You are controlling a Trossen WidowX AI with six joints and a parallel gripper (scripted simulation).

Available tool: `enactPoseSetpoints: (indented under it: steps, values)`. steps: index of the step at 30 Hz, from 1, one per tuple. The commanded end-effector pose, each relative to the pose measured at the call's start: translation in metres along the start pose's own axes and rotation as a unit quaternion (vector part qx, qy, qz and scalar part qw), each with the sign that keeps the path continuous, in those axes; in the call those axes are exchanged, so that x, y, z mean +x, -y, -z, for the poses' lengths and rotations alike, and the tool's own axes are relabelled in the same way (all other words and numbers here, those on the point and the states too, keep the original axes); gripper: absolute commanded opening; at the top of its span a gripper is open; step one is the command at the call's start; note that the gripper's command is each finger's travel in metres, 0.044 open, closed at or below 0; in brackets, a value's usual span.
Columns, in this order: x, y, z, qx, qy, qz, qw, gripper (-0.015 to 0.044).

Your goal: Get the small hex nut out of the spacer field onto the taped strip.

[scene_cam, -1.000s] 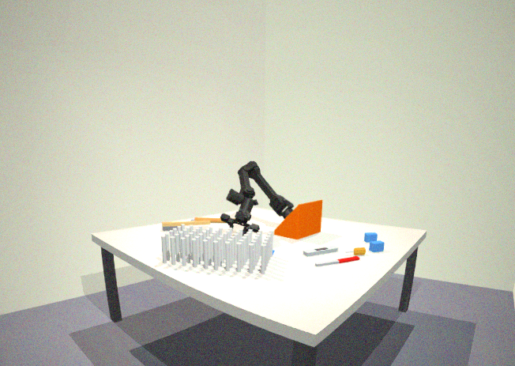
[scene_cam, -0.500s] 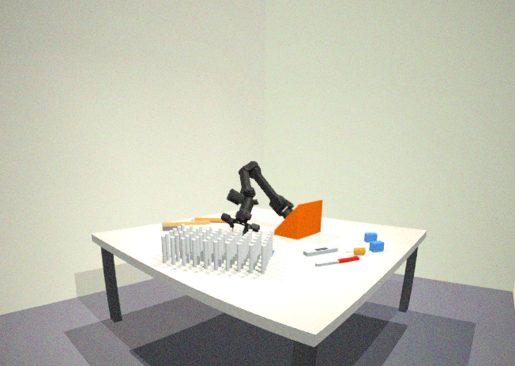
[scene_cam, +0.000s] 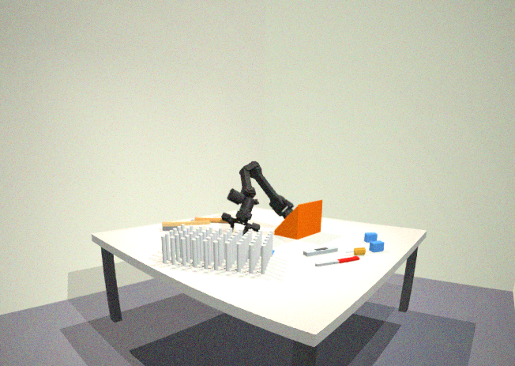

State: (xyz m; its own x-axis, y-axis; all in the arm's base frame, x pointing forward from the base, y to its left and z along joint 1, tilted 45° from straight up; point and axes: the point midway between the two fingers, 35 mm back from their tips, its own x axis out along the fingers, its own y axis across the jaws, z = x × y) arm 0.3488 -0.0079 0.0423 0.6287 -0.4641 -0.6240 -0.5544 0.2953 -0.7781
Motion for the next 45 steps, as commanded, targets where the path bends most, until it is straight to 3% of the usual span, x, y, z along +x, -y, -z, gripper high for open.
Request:
enactPoseSetpoints:
  steps: [1, 45]
  values:
    - [-0.002, -0.001, 0.001, -0.003, 0.003, -0.002, 1.000, 0.0000]
    - [-0.013, -0.001, 0.022, -0.003, 0.003, -0.002, 1.000, 0.0000]
